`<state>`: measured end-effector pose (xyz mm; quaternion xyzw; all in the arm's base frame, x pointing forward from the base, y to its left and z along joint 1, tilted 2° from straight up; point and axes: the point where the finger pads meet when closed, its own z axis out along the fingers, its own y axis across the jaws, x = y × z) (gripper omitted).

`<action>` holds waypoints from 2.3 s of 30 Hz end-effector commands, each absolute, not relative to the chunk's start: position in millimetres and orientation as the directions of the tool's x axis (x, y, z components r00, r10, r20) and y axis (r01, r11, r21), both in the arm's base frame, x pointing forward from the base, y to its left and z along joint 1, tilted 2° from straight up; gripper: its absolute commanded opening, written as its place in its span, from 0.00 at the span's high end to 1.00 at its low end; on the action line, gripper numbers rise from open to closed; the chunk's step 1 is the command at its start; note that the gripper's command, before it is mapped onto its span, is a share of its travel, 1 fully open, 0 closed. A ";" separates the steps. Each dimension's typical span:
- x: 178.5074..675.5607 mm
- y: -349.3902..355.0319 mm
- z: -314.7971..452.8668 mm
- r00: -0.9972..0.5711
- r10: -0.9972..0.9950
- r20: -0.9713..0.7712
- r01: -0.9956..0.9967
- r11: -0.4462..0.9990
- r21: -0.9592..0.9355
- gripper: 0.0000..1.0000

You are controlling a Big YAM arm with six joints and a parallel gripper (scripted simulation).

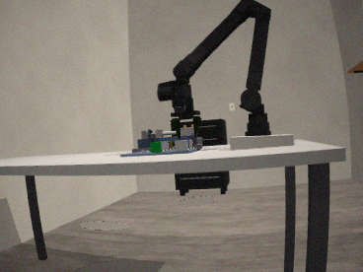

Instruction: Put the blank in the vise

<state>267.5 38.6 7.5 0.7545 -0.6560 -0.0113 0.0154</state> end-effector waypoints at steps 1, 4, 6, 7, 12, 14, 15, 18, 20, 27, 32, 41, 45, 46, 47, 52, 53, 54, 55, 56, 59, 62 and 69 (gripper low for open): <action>284.5 39.2 13.4 0.144 -0.990 -0.001 -0.990 -0.144 0.000 0.36; 284.5 39.2 13.4 0.144 -0.990 -0.001 -0.990 -0.144 0.000 0.36; 284.5 39.2 13.4 0.144 -0.990 -0.001 -0.990 -0.144 0.000 0.36; 284.5 39.2 13.4 0.144 -0.990 -0.001 -0.990 -0.144 0.000 0.36; 285.1 39.3 13.5 0.144 -0.990 -0.001 -0.990 -0.144 0.000 0.36; 286.0 39.5 13.8 0.144 -0.990 -0.001 -0.990 -0.144 -0.001 0.36; 286.6 39.5 13.9 0.144 -0.990 -0.001 -0.990 -0.144 -0.002 0.36; 288.6 39.8 14.7 0.144 -0.990 -0.001 -0.990 -0.144 -0.004 0.36; 289.6 40.0 15.5 0.144 -0.990 -0.001 -0.990 -0.144 -0.007 0.36; 289.9 40.0 15.7 0.144 -0.990 -0.001 -0.990 -0.144 -0.008 0.36; 289.9 40.0 15.7 0.144 -0.990 -0.001 -0.990 -0.144 -0.008 0.36; 289.9 40.0 15.7 0.144 -0.990 -0.001 -0.990 -0.144 -0.008 0.36; 289.9 40.0 15.7 0.144 -0.990 -0.001 -0.990 -0.144 -0.008 0.36; 289.9 40.0 15.7 0.144 -0.990 -0.001 -0.990 -0.144 -0.008 0.36; 289.9 40.0 15.7 0.144 -0.990 -0.001 -0.990 -0.144 -0.008 0.36; 289.9 40.0 15.7 0.144 -0.990 -0.001 -0.990 -0.144 -0.008 0.36; 289.9 40.0 15.7 0.144 -0.990 -0.001 -0.990 -0.144 -0.008 0.36; 289.9 40.0 15.7 0.144 -0.990 -0.001 -0.990 -0.144 -0.008 0.36; 289.9 40.0 15.7 0.144 -0.990 -0.001 -0.990 -0.144 -0.008 0.36; 289.9 40.0 15.7 0.144 -0.990 -0.001 -0.990 -0.144 -0.008 0.36; 289.9 40.0 15.7 0.144 -0.990 -0.001 -0.990 -0.144 -0.008 0.36; 290.2 40.1 15.8 0.144 -0.990 -0.001 -0.990 -0.144 -0.008 0.36; 294.1 40.6 17.6 0.144 -0.990 -0.001 -0.990 -0.144 -0.014 0.36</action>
